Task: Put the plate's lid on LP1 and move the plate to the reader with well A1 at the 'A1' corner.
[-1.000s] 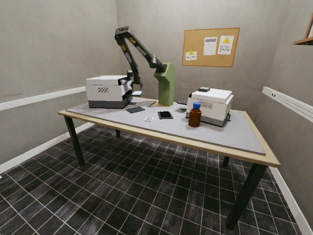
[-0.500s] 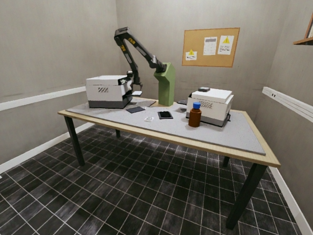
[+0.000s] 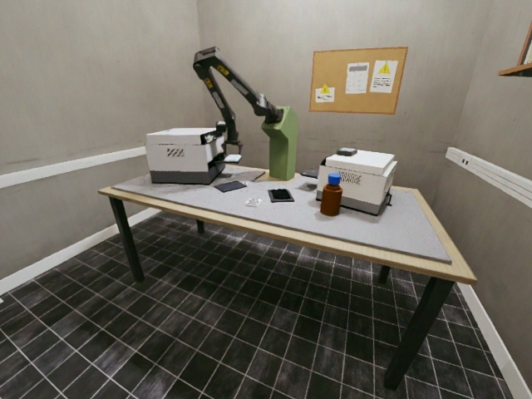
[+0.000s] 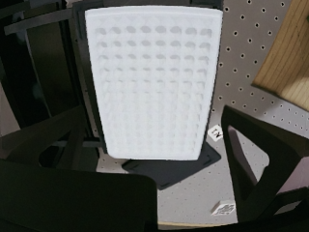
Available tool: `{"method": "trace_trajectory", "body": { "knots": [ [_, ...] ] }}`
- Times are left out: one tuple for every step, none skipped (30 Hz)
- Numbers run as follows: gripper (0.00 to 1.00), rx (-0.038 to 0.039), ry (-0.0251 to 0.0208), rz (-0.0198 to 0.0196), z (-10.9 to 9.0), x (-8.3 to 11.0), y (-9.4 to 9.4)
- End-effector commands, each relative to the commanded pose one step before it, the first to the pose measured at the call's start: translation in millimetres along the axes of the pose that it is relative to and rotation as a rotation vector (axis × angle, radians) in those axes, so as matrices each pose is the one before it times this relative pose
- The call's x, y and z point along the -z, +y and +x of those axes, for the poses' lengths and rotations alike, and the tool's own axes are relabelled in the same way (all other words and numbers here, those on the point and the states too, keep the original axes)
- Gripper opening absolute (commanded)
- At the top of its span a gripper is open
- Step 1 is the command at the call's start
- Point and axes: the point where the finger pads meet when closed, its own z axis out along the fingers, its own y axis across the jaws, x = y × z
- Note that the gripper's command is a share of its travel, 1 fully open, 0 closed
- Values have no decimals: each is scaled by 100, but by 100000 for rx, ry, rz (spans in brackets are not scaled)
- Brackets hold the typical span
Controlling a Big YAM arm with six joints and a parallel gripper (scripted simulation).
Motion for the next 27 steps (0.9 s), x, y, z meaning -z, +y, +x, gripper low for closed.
{"method": "trace_trajectory", "body": {
  "knots": [
    [100, 260, 503, 96, 214, -616, 141],
    [100, -325, -372, 66, -219, 61, -1],
    [100, -76, -229, -15, -136, 18, 24],
    [100, -57, -185, -22, -121, 66, 31],
    [100, 17, 194, -30, -39, 80, 51],
    [100, 20, -118, -95, -92, 82, 62],
    [100, 287, -67, -370, -21, 133, 174],
    [100, 248, -77, -329, -32, 126, 157],
    [100, 248, -78, -329, -35, 122, 162],
    [100, -237, -89, -274, -38, 129, 118],
    [100, -48, -50, -97, 30, 70, 77],
    [100, -183, -75, 9, 25, 82, -9],
    [100, -92, -46, -42, 34, 110, -133],
    [100, -478, -42, -64, 35, 106, -113],
    [100, -649, -78, 131, -19, 64, -180],
    [100, -350, -20, -176, -4, 63, -95],
    [100, 0, 0, 0, 0, 0, 0],
    [100, 0, 0, 0, 0, 0, 0],
    [100, -394, -16, -85, 0, 51, -145],
    [100, -391, -22, -110, -5, 58, -115],
    [100, 116, 20, -322, 5, 34, 56],
    [100, 101, 55, -171, 15, -1, 8],
    [100, 208, 51, -190, 13, 3, 14],
    [100, 188, 53, -182, 14, 2, 11],
    [100, -10, 0, 22, -4, 5, -46],
    [100, -284, -43, 314, -67, -49, -159],
    [100, -282, -50, 288, -68, -42, -151]
  ]
}}
